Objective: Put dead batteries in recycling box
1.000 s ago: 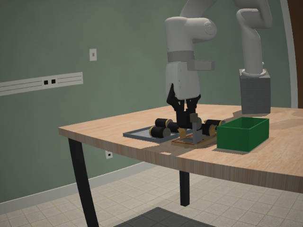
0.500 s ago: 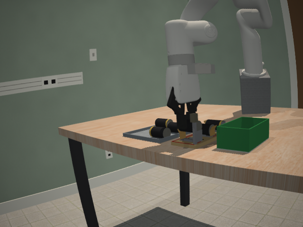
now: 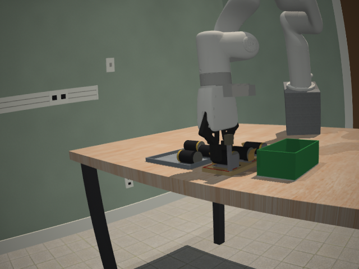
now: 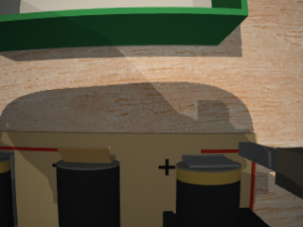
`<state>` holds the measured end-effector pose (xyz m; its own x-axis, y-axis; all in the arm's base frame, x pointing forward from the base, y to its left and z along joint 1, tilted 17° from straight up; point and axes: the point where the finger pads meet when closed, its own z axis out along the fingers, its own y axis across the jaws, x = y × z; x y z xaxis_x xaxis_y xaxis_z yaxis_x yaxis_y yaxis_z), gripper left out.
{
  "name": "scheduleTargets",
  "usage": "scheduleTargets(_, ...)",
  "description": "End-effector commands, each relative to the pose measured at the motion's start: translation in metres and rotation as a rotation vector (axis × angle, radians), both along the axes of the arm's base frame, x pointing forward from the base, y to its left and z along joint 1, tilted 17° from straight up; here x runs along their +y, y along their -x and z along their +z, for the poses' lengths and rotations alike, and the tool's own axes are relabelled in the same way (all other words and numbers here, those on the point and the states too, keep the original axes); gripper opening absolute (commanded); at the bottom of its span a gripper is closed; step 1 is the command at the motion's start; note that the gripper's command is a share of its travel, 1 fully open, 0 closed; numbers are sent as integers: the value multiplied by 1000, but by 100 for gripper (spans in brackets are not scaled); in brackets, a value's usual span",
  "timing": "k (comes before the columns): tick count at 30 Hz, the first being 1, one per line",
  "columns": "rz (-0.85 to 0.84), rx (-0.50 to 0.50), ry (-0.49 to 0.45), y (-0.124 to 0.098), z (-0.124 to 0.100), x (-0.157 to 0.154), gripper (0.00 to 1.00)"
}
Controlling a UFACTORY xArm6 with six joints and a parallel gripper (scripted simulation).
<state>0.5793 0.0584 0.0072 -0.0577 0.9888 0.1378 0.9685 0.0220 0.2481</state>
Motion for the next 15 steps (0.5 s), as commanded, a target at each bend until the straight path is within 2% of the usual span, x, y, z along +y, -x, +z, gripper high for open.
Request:
scheduleTargets(1,0,-4,0,-2,-1,0,28)
scheduleTargets(14,0,-4,0,-2,-1,0,28)
scheduleTargets(15,0,-4,0,-2,-1,0,51)
